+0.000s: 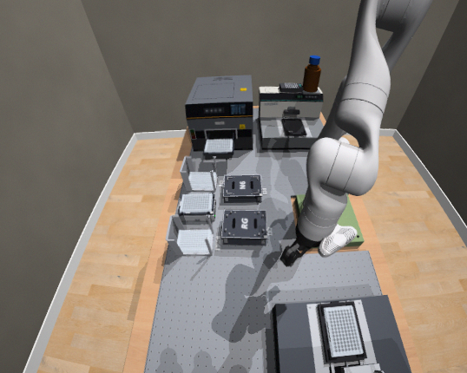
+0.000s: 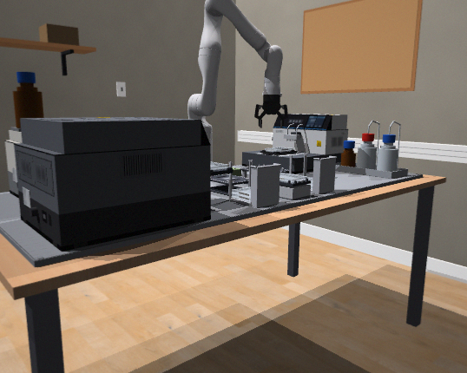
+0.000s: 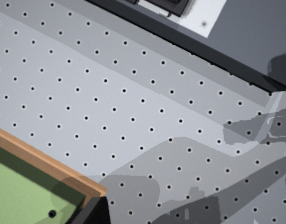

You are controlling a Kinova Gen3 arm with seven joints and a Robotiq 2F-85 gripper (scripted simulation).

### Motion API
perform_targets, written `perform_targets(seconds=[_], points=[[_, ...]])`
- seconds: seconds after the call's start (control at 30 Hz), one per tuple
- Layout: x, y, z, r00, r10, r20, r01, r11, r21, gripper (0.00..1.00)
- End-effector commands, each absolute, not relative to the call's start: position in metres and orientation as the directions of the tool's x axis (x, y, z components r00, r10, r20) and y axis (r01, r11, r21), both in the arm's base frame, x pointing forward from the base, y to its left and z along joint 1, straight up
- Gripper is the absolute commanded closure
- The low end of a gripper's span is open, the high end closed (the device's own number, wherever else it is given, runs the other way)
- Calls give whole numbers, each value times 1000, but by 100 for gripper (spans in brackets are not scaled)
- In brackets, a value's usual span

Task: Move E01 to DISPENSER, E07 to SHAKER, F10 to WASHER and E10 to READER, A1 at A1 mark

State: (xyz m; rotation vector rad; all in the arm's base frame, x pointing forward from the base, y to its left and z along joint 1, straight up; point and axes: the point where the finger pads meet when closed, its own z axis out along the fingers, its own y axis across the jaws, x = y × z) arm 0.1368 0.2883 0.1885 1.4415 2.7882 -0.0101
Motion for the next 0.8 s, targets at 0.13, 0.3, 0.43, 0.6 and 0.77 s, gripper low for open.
perform_targets(seconds=[0.13,0.3,0.43,0.6,0.77], points=[[116,294,189,-475,880,-5,880,475,-3,0],[106,296,189,-475,880,-5,880,475,-3,0],[93,299,189,-475,880,-5,880,475,-3,0],[76,301,189,-403,915,-6,915,403,-2,0],[60,303,189,-364,931,-6,931,364,-2,0]])
